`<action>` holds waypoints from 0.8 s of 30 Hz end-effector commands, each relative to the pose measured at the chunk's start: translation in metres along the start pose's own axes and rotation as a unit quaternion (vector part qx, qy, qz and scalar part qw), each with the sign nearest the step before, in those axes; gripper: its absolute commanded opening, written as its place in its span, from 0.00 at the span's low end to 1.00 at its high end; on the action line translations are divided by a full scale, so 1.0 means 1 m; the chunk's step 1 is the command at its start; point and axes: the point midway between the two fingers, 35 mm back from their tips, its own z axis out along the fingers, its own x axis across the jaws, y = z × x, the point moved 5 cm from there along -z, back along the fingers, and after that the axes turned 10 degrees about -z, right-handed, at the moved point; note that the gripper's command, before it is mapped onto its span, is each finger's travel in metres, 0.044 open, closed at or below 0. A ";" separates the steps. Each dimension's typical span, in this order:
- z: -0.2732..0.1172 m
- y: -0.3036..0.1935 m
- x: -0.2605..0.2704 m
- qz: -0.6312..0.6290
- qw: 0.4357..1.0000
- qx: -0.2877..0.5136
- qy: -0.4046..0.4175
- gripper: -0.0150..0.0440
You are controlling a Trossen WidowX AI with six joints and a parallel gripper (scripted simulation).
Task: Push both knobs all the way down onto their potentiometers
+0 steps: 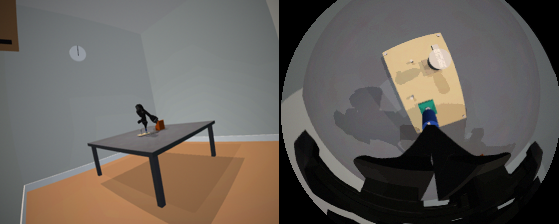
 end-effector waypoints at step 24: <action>0.005 0.000 0.000 -0.004 1.000 -0.001 -0.002 0.25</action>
